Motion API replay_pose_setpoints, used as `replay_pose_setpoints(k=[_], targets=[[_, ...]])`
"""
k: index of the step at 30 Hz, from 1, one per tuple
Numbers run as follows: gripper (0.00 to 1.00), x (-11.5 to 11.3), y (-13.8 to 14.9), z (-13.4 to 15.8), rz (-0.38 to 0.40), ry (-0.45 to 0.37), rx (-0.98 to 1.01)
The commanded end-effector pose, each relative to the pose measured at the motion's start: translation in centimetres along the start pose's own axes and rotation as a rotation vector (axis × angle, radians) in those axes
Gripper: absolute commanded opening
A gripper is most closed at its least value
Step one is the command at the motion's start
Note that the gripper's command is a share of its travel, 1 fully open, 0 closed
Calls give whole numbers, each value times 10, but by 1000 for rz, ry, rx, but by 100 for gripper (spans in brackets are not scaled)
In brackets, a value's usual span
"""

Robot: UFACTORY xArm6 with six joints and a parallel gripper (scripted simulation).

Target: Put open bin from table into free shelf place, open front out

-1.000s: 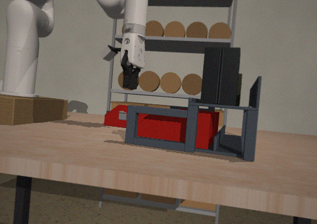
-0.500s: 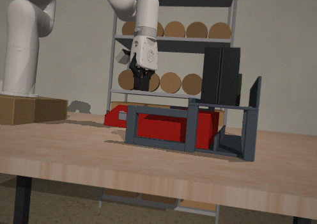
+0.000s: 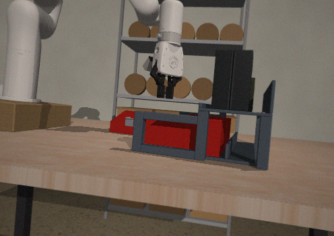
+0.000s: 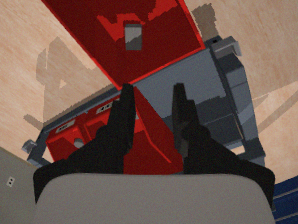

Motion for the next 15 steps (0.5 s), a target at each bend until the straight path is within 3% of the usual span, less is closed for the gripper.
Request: replay_pose_setpoints(k=[1,7,15], targets=[[33,-1,2,2,-2,-3,6],[33,1,20,17,0,-4,263],[33,1,20,17,0,-4,263]])
Point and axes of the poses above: the point where the finger pads meet when closed, its own x axis out along the fingers, its own y axis across the jaws, z = x × y, the point moved 6 cm from there along -x, back along the fingers, and after that the axes turned 9 degrees about -x, right-handed, at the moved point
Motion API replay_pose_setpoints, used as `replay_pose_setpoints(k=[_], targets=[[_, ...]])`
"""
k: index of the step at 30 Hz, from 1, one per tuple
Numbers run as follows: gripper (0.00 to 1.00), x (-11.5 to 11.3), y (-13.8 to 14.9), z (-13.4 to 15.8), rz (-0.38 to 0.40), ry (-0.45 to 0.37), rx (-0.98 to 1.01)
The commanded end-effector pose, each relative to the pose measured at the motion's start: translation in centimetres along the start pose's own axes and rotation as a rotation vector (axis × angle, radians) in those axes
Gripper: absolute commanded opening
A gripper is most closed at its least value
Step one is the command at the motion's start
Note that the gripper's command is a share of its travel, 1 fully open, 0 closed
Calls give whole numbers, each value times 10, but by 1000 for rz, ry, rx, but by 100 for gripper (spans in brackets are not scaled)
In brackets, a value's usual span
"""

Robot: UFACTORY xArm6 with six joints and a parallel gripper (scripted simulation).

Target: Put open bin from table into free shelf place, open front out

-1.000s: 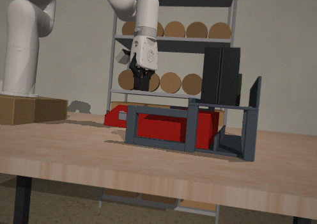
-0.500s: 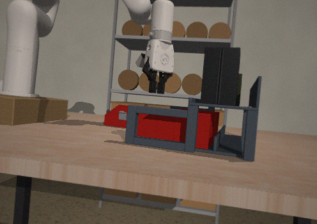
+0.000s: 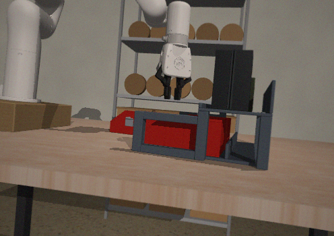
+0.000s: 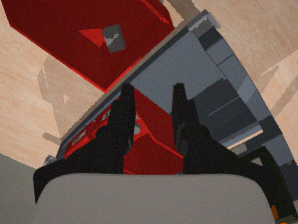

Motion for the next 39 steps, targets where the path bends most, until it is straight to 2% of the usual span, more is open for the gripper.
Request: replay_pose_setpoints(k=[1,4,9,21,26,38,39], targets=[[33,-2,2,1,-2,-5,13],[33,-2,2,1,-2,-5,13],[33,-2,-7,-3,-1,-6,270],[33,-2,-7,-3,-1,-6,270],[33,-3,-11,-5,-1,-6,527],[33,-3,-11,-5,-1,-6,527],[33,-3,-12,-5,-1,-5,577]])
Point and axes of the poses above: the point where the finger pads meet when closed, its own x axis out along the fingers, its own y axis across the jaws, z = x × y, the point moved 6 cm from there along -x, back along the fingers, and after that the axes turned 9 degrees about -x, right-handed, at the moved point
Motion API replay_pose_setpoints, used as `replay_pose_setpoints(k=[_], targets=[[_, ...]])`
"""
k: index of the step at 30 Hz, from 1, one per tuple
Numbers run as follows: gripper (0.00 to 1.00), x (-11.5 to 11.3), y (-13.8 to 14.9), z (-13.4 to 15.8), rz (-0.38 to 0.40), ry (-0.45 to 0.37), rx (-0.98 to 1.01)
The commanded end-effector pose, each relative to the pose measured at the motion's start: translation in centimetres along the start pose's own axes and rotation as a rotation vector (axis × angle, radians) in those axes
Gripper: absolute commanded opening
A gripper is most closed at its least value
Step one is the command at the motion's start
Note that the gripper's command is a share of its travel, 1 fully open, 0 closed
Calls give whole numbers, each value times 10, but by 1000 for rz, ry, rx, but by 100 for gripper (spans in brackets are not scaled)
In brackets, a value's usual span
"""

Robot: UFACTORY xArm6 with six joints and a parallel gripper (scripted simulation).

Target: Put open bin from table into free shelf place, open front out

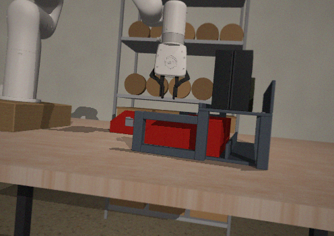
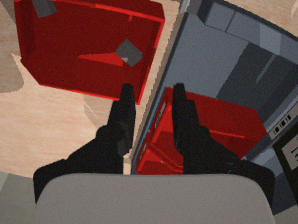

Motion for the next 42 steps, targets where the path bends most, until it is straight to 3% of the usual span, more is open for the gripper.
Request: replay_pose_setpoints(k=[1,4,42], targets=[[33,-2,0,0,4,-1,102],[33,-2,-1,0,3,-2,258],[33,-2,-2,0,3,-3,283]])
Point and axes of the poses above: the point where the finger pads meet when closed, its own x axis out along the fingers, its own y axis across the jaws, z = x × y, the point moved 6 cm from there along -x, back along the fingers, and after that the axes turned 9 degrees about -x, right-handed, at the moved point
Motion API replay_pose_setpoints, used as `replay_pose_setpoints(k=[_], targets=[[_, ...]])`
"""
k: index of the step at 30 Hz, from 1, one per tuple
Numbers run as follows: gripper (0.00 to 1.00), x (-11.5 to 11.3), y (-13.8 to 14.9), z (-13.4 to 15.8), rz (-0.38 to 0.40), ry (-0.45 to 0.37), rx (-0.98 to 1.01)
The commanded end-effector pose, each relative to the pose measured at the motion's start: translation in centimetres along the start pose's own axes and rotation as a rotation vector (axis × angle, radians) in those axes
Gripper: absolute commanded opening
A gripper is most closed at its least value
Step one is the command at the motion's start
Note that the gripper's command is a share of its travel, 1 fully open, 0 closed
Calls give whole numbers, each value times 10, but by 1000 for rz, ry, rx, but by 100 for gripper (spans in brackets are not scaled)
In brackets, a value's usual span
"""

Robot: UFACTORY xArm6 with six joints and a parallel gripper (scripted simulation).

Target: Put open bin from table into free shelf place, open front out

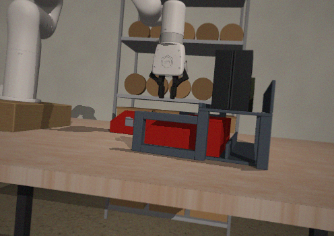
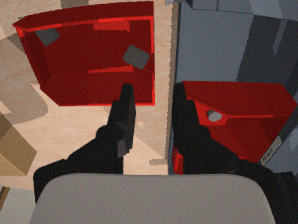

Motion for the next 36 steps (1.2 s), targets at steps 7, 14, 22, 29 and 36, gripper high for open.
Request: replay_pose_setpoints(k=[7,14,22,29,36], targets=[[33,-2,1,0,4,1,0],[33,-2,-1,0,4,1,0],[33,-2,-1,0,4,1,0],[33,6,0,0,4,1,0],[33,8,0,0,4,1,0]])
Point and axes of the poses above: the point where the finger pads meet when closed, its own x axis out along the fingers, its own y axis across the jaws, z = x × y, the point moved 6 cm from there along -x, back along the fingers, and after that the axes turned 9 degrees about -x, right-handed, at the moved point
